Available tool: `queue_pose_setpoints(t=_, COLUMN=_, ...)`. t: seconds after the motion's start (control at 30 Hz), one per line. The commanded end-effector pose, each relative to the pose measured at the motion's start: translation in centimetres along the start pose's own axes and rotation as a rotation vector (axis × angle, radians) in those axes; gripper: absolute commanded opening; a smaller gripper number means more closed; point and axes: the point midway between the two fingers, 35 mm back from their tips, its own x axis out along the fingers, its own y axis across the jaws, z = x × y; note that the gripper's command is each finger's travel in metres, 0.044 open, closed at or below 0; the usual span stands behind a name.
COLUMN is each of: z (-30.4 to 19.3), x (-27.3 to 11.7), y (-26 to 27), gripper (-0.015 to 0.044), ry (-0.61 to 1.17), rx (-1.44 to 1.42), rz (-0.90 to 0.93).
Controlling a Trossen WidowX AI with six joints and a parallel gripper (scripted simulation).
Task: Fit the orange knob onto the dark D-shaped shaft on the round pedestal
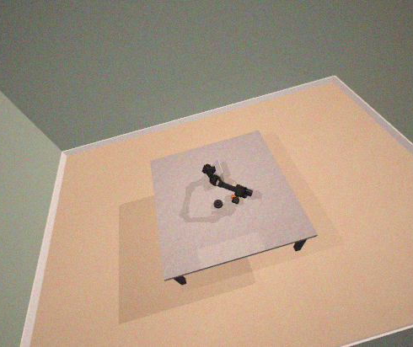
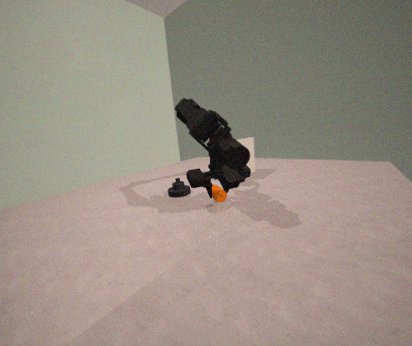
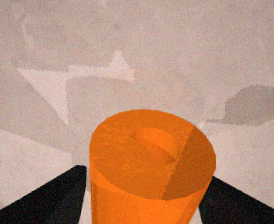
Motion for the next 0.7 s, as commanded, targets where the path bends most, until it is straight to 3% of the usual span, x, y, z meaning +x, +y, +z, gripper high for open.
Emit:
queue_pose_setpoints(t=0.0, z=0.1, x=0.1, y=0.0, gripper=0.0213, ry=0.002, rx=0.002, rz=-0.005)
queue_pose_setpoints(t=0.3, z=0.0, x=0.1, y=0.0, gripper=0.0179, ry=-0.006, rx=0.001, rz=-0.004)
queue_pose_setpoints(t=0.67, z=-1.0, x=-0.4, y=0.0, gripper=0.0179, ry=-0.182, rx=-0.002, rz=-0.001)
